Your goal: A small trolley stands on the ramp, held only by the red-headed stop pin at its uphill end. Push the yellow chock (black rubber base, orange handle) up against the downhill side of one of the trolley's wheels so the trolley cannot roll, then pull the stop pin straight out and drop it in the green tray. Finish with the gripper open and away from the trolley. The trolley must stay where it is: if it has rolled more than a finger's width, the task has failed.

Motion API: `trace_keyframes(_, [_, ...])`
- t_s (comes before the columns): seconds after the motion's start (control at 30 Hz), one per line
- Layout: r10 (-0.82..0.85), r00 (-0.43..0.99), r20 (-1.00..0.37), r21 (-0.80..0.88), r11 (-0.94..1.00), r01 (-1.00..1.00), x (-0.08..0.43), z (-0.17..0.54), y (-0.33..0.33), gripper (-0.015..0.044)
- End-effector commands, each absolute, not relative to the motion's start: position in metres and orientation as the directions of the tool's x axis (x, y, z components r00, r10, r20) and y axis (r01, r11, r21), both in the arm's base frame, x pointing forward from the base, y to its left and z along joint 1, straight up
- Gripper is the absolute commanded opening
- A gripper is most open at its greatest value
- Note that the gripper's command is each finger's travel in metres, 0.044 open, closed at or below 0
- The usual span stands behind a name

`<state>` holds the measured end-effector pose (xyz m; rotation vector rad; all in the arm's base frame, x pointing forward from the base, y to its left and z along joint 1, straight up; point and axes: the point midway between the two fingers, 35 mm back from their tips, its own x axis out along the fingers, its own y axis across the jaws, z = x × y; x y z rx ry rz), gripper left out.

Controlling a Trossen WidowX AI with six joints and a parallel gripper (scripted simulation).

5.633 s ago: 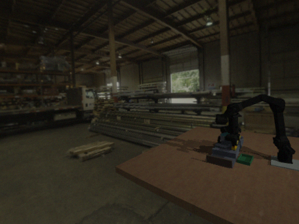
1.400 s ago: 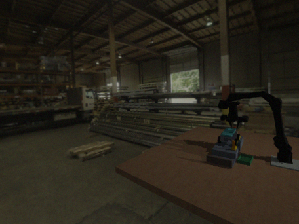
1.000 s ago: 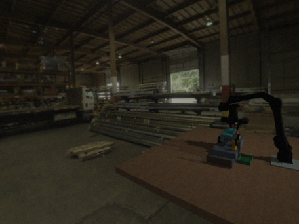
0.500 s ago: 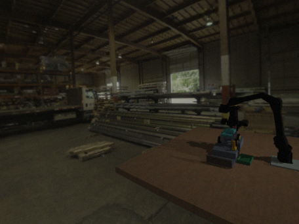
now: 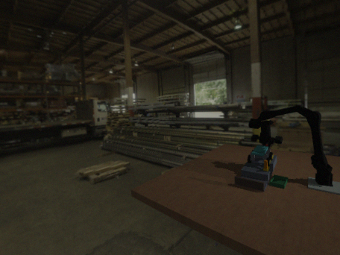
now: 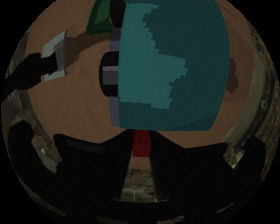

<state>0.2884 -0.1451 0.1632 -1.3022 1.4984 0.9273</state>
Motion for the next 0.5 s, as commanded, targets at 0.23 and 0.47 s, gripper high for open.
trace_keyframes(0.23, [-0.298, -0.023, -0.954, -0.024, 0.154, -0.988, 0.288, 0.172, -0.144, 0.0])
trace_keyframes(0.47, [-0.298, -0.023, -0.954, -0.024, 0.153, -0.988, 0.288, 0.176, -0.142, 0.0])
